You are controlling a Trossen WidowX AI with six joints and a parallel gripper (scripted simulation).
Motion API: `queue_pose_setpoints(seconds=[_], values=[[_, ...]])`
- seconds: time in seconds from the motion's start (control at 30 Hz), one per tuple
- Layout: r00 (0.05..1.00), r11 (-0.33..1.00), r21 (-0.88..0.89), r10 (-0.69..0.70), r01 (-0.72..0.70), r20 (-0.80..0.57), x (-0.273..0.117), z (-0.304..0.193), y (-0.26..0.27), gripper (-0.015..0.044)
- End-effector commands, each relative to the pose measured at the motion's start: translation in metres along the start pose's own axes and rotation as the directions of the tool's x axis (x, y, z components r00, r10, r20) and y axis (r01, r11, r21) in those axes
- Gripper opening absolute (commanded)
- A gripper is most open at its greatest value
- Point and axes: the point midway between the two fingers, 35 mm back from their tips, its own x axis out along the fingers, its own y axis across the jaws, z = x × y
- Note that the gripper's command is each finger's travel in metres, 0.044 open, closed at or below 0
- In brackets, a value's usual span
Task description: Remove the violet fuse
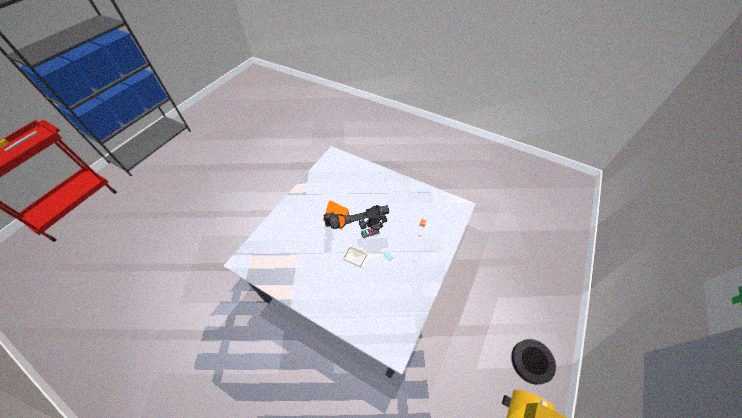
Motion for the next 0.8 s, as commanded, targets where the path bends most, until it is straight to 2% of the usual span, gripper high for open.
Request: queue_pose_setpoints(seconds=[0.0,0.77], values=[[1.000,1.000,-0.002,0.000,0.000,0.005,0.004,0.001,0.000,0.0074],[1.000,1.000,-0.002,-0.001,0.001,0.006,0.019,0.001,0.000,0.0074]])
